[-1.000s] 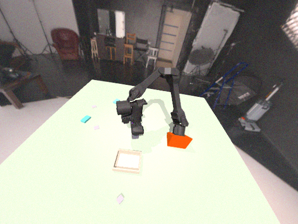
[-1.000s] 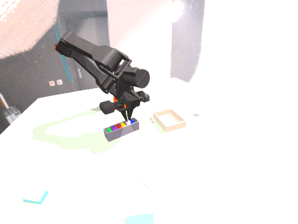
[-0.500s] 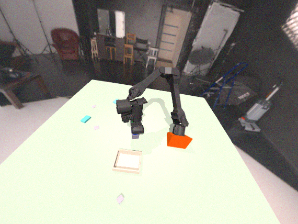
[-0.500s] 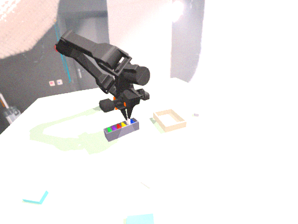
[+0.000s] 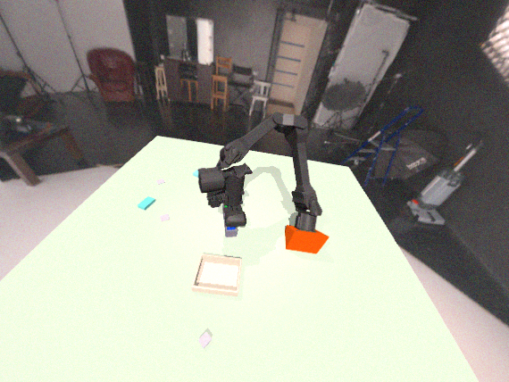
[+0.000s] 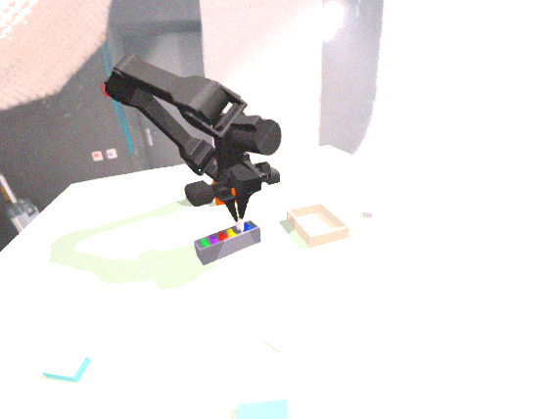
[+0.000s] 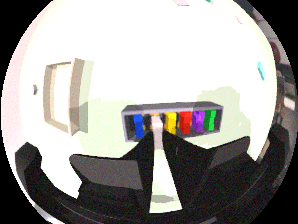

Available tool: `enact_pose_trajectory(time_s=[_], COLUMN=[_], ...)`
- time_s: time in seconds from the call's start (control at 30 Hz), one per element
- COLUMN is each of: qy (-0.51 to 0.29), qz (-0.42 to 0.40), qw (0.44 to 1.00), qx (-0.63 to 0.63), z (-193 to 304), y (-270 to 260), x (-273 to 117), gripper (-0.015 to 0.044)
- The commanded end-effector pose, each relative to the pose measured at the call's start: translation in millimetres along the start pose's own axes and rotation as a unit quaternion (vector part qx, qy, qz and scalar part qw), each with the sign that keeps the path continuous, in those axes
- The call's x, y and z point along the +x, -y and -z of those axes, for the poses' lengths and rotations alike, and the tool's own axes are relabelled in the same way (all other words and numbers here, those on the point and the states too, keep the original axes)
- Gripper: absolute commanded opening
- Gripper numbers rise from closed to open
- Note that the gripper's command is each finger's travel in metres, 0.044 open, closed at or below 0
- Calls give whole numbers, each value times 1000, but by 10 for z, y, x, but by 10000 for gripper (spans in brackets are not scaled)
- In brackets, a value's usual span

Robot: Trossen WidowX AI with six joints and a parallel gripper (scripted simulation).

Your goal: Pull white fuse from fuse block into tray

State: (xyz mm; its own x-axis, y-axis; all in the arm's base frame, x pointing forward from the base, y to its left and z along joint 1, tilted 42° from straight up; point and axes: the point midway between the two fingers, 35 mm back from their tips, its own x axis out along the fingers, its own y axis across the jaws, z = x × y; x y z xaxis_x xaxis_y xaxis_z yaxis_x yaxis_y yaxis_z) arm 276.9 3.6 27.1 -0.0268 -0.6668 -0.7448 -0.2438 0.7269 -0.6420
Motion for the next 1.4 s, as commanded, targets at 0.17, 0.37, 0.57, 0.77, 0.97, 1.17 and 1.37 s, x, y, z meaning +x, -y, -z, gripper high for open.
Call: enact_pose_trajectory(time_s=[0.17,0.37,0.57,0.77,0.97,1.17,1.37], qy=[1,0,0,0,0,0,2], qz=[-1,-1,-1,-1,-1,-2,-5], qw=[1000,1000,1000,1000,1000,1000,1000], qx=[2,2,2,2,1,1,1], z=[-3,-1,1,-1,0,-3,-152], y=[-4,-3,-3,-3,-4,-10,-246], x=[-54,-83,-109,-194,-291,-332,-369], gripper=[0,0,0,0,0,0,0])
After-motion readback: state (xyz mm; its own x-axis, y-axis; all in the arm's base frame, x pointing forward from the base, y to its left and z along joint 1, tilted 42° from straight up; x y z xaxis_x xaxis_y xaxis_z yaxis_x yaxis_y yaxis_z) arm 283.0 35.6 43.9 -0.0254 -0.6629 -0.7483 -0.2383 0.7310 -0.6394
